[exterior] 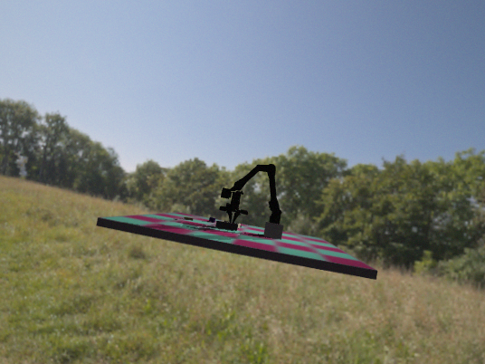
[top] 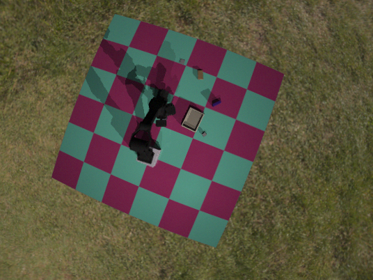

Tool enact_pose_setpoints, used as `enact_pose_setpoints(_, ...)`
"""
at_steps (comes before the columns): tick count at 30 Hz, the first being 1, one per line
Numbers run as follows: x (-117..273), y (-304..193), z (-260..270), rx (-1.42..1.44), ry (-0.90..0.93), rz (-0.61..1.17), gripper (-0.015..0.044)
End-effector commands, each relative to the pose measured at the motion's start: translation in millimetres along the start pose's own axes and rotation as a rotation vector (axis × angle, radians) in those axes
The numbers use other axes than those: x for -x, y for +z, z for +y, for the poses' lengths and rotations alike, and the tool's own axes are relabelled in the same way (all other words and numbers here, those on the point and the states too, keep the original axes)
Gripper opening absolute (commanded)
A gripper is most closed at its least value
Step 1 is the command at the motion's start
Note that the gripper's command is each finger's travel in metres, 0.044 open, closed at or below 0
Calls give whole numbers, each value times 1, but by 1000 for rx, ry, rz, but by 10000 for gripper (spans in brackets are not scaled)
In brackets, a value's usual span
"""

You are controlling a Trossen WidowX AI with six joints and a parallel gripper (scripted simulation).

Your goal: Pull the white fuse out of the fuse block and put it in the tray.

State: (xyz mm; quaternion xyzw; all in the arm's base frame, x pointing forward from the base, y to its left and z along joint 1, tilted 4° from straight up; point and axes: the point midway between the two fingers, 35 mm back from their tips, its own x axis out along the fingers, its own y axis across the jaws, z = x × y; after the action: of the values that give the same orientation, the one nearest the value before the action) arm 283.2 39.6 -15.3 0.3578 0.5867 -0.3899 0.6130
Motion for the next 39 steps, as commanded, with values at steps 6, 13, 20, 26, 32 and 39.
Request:
enact_pose_setpoints(6, -7, 0, -1, -4, -1, 1, 74)
enact_pose_setpoints(13, -6, 0, 0, -1, -1, 0, 41)
enact_pose_setpoints(20, -6, 0, 0, -1, -1, 0, 0)
enact_pose_setpoints(26, -4, 0, 0, -1, -1, 0, 0)
enact_pose_setpoints(32, -1, 0, 0, -1, -1, 0, 0)
enact_pose_setpoints(39, 2, 0, 0, -1, -1, 0, 0)
